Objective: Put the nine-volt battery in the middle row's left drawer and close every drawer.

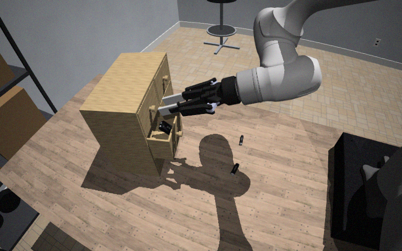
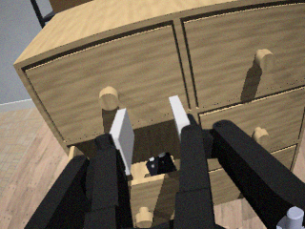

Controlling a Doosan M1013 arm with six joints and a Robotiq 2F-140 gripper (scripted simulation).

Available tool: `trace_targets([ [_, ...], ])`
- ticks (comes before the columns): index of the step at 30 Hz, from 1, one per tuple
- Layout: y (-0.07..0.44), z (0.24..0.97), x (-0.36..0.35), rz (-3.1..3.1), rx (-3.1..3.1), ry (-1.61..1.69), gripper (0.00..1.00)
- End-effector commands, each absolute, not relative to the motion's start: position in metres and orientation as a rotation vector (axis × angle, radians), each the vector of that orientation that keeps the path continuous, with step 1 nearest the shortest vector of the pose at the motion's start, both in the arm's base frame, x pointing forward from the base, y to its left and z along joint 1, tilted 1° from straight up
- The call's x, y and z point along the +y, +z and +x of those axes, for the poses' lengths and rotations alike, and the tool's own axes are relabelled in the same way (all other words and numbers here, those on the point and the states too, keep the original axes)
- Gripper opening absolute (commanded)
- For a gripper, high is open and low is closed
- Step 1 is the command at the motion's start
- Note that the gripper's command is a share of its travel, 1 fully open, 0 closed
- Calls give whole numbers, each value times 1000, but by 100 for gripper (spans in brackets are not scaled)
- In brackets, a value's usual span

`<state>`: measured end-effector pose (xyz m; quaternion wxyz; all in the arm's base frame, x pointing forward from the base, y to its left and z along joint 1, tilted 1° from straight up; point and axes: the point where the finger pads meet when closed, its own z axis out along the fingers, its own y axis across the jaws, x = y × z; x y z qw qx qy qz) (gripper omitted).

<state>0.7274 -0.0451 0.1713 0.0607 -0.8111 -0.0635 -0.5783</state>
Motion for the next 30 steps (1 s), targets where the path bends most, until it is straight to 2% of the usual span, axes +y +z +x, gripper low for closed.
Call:
trace_targets([
  [1,169,729,-45,-2461,-198,-1748,100],
  [18,169,727,-45,-2461,-198,-1748,100],
  [30,170,696,-51,-2461,-198,-1748,100],
])
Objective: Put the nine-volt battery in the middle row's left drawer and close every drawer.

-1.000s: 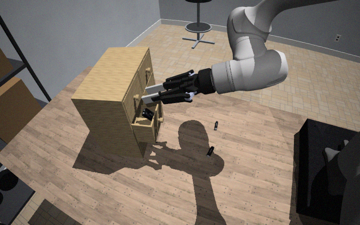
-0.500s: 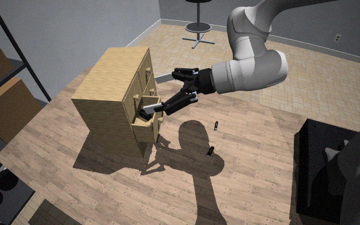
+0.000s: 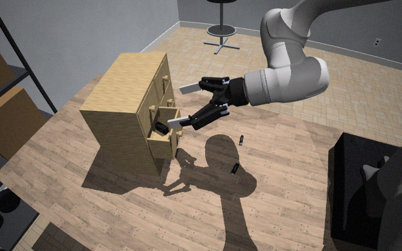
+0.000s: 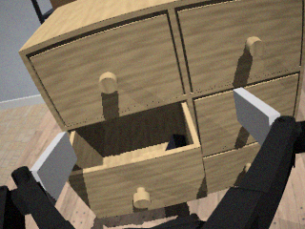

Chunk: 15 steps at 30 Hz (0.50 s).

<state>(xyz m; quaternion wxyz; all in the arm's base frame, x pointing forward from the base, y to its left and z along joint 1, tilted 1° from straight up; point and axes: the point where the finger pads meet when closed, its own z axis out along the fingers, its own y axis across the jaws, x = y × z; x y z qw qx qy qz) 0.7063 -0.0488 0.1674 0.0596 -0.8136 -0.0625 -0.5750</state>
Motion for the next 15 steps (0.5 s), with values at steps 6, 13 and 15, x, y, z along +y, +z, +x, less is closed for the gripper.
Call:
trace_targets([
  [6,172,660,-57,-2461,-198,-1748,100],
  [13,174,618,-65,-2461,-198,-1748,100],
  [15,174,612,-65,-2461,-198,-1748,100],
])
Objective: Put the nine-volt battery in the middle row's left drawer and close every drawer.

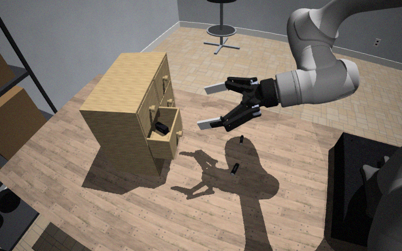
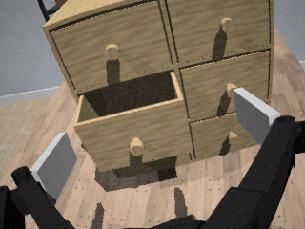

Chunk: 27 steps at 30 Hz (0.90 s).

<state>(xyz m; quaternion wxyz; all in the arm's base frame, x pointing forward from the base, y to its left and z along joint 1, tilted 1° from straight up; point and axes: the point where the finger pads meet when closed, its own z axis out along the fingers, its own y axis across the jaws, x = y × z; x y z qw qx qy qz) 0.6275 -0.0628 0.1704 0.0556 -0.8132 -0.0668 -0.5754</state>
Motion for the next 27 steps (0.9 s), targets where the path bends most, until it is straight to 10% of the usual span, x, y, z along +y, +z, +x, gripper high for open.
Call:
trace_targets([
  [1,174,612,-65,-2461,-198,-1748,100],
  [27,176,558,-75,-2461,-198,-1748,100],
])
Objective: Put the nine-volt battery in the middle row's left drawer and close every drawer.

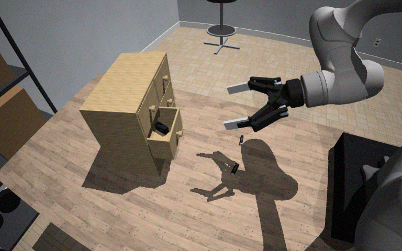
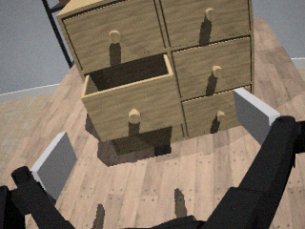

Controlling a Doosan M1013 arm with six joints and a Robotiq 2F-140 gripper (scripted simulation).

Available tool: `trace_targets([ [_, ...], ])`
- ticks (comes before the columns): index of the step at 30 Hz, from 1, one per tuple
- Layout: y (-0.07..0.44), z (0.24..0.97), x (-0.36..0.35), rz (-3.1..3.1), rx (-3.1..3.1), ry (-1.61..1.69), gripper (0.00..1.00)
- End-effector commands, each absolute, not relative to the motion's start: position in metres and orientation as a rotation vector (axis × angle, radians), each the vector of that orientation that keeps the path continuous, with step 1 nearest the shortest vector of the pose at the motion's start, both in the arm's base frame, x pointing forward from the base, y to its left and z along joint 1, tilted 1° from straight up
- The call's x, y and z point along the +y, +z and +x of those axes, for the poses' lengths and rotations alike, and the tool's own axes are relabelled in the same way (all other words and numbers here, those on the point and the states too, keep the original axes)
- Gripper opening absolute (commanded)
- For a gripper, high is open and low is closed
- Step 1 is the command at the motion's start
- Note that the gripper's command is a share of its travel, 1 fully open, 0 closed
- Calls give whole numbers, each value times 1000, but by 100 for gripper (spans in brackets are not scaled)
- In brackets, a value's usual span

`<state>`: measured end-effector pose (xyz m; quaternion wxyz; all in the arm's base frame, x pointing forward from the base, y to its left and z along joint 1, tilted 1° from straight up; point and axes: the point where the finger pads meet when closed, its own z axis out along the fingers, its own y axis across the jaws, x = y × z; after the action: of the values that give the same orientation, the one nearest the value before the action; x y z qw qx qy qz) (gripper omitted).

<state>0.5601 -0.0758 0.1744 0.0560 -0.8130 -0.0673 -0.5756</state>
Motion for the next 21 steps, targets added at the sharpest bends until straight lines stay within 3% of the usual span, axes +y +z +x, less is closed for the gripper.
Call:
trace_targets([
  [1,176,558,-75,-2461,-198,-1748,100],
  [21,180,557,-75,-2555,-208,-1617,100],
])
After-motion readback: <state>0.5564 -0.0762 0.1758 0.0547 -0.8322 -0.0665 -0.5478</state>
